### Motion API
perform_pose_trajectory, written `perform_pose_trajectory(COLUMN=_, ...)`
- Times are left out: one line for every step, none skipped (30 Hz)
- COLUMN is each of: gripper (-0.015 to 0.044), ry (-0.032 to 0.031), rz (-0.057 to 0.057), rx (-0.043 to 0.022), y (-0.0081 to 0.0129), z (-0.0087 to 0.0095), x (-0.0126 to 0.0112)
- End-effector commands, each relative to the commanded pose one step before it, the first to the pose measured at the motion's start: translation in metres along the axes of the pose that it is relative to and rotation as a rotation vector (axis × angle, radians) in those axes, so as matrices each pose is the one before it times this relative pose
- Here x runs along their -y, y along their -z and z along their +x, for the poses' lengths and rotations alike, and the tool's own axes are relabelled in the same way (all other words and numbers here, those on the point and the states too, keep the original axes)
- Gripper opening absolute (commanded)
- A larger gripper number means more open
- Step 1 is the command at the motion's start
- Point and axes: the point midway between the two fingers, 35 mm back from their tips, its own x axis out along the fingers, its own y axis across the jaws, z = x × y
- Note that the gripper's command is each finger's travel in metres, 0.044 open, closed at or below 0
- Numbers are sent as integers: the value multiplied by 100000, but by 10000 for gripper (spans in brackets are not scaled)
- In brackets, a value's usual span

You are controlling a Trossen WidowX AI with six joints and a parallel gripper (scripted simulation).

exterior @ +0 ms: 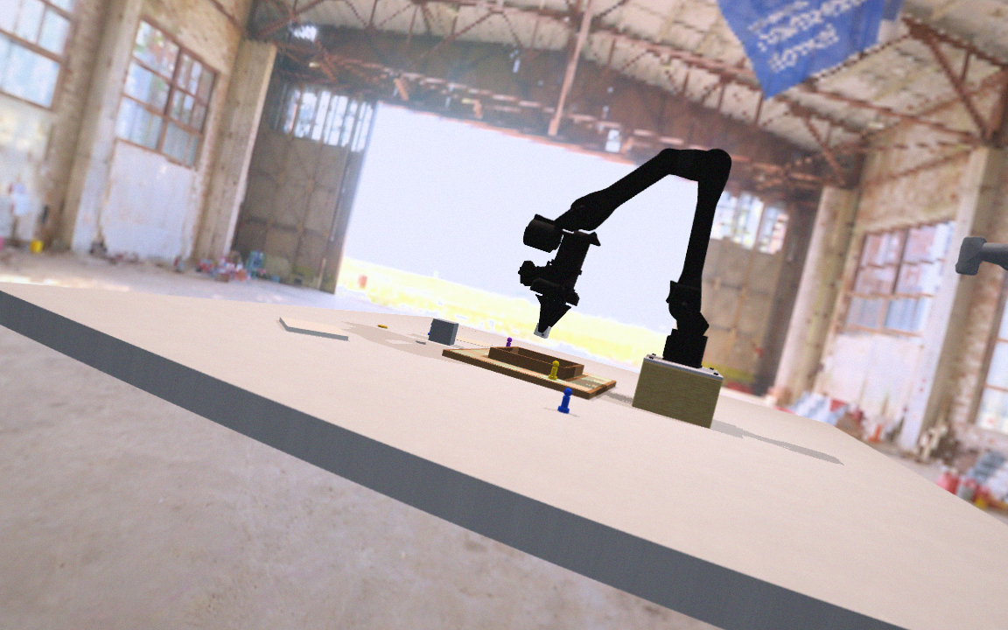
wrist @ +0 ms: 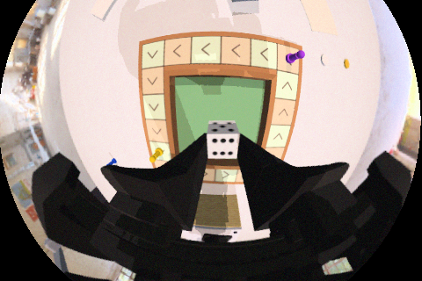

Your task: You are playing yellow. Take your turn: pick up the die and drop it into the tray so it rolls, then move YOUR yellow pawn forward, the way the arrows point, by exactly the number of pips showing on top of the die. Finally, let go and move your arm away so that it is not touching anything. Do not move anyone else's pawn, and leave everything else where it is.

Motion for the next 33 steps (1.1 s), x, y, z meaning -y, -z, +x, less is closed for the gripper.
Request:
perform_pose_trajectory(gripper=0, ry=-430, rz=569, rx=13270, y=-331, z=220, x=27)
perform_pose_trajectory(gripper=0, ry=-51, rz=28, rx=3402, y=-40, z=74, x=38)
perform_pose_trajectory(gripper=0, ry=45, rz=-37, rx=3362, y=-53, z=194, x=8)
perform_pose_trajectory(gripper=0, ry=43, rz=-38, rx=3407, y=-41, z=172, x=7)
perform_pose_trajectory(gripper=0, ry=41, rz=-39, rx=3406, y=-29, z=147, x=5)
perform_pose_trajectory(gripper=0, ry=39, rz=-40, rx=3405, y=-19, z=120, x=4)
perform_pose_trajectory(gripper=0, ry=37, rz=-41, rx=3404, y=-9, z=94, x=3)
perform_pose_trajectory(gripper=0, ry=35, rz=-41, rx=3403, y=0, z=66, x=2)
perform_pose_trajectory(gripper=0, ry=32, rz=-42, rx=3402, y=7, z=39, x=1)
perform_pose_trajectory(gripper=0, ry=30, rz=-43, rx=3401, y=13, z=10, x=0)
perform_pose_trajectory(gripper=0, ry=28, rz=-44, rx=3400, y=18, z=-18, x=-1)
perform_pose_trajectory(gripper=0, ry=26, rz=-45, rx=3399, y=22, z=-47, x=-2)
perform_pose_trajectory(gripper=0, ry=15, rz=-36, rx=3172, y=38, z=166, x=16)
perform_pose_trajectory(gripper=0, ry=17, rz=-43, rx=3431, y=51, z=125, x=15)
perform_pose_trajectory(gripper=0, ry=18, rz=-47, rx=3429, y=59, z=68, x=13)
perform_pose_trajectory(gripper=0, ry=18, rz=-51, rx=3426, y=62, z=10, x=10)
perform_pose_trajectory(gripper=0, ry=19, rz=-55, rx=3423, y=61, z=-48, x=8)
perform_pose_trajectory(gripper=0, ry=16, rz=-49, rx=2827, y=46, z=-83, x=5)
perform_pose_trajectory(gripper=0, ry=10, rz=-31, rx=1696, y=25, z=-69, x=2)
perform_pose_trajectory(gripper=0, ry=3, rz=-10, rx=565, y=7, z=-26, x=1)
perform_pose_trajectory(gripper=0, ry=0, rz=0, rx=0, y=0, z=0, x=0)
perform_pose_trajectory(gripper=0, ry=0, rz=0, rx=0, y=0, z=0, x=0)
perform_pose_trajectory(gripper=0, ry=1, rz=-1, rx=0, y=72, z=117, x=24)
perform_pose_trajectory(gripper=0, ry=2, rz=-2, rx=0, y=116, z=179, x=37)
perform_pose_trajectory(gripper=0, ry=0, rz=0, rx=0, y=-52, z=-75, x=-7)
perform_pose_trajectory(gripper=0, ry=-1, rz=1, rx=1, y=-153, z=-228, x=-22)
perform_pose_trajectory(gripper=0, ry=-1, rz=1, rx=0, y=-197, z=-315, x=-29)
perform_pose_trajectory(gripper=0, ry=-2, rz=2, rx=-2, y=-270, z=-477, x=-43)
perform_pose_trajectory(gripper=0, ry=-2, rz=2, rx=-4, y=-259, z=-521, x=-46)
perform_pose_trajectory(gripper=0, ry=-2, rz=2, rx=-7, y=-233, z=-543, x=-46)
perform_pose_trajectory(gripper=0, ry=-2, rz=2, rx=-10, y=-205, z=-561, x=-46)
perform_pose_trajectory(gripper=0, ry=-2, rz=2, rx=-13, y=-176, z=-577, x=-46)
perform_pose_trajectory(gripper=0, ry=-2, rz=2, rx=-16, y=-145, z=-592, x=-46)
